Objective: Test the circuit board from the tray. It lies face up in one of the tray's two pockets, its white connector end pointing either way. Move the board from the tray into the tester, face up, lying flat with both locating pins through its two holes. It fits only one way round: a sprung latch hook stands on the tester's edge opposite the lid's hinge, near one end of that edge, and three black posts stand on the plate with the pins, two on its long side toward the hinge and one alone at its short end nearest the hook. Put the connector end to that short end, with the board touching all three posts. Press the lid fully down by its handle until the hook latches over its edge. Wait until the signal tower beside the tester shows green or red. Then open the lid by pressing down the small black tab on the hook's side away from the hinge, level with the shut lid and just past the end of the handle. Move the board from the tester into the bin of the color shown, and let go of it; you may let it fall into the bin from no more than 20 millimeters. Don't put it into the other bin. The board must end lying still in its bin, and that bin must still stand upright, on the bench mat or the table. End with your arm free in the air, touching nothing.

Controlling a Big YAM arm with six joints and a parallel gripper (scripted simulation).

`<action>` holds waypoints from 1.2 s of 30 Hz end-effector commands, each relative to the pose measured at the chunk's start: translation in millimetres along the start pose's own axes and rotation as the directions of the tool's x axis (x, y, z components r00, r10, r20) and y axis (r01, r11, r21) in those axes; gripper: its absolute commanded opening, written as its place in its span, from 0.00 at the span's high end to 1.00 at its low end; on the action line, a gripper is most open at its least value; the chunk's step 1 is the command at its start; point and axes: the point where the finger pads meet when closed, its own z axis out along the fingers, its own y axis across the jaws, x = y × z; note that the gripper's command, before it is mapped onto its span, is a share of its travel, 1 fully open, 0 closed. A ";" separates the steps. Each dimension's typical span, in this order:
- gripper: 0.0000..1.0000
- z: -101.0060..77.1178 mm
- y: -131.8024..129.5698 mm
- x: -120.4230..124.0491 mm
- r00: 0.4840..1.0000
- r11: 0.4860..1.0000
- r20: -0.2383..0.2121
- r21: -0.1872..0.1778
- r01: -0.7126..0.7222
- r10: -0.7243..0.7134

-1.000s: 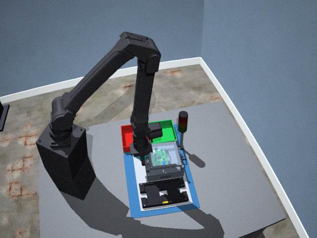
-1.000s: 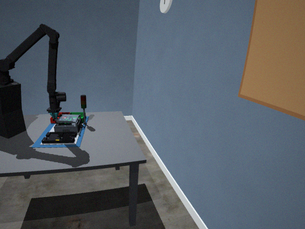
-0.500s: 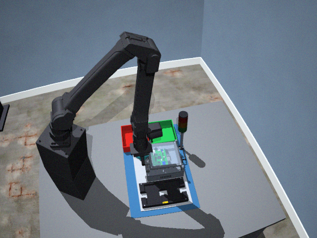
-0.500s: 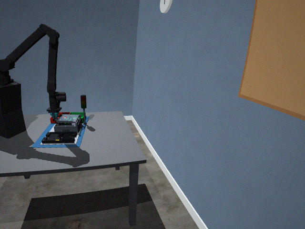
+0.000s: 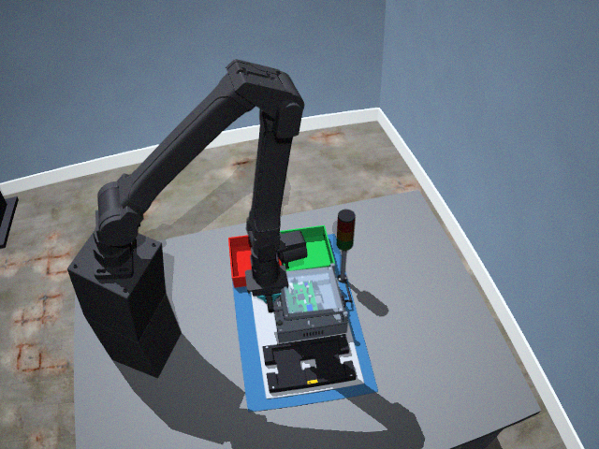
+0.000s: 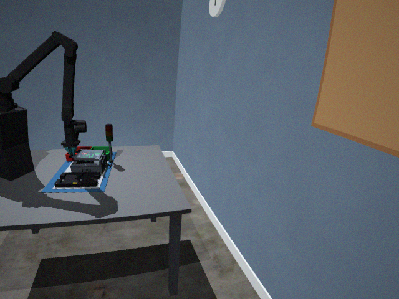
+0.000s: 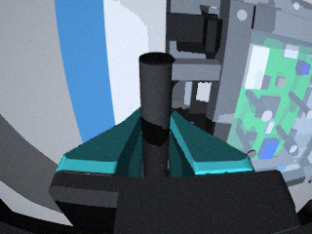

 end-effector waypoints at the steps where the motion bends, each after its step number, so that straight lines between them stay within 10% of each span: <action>1: 1.00 10.1 -2.5 4.2 1.000 1.000 0.000 0.003 -0.003 0.003; 36: 1.00 13.1 -2.4 4.2 1.000 1.000 0.000 0.003 -0.002 0.002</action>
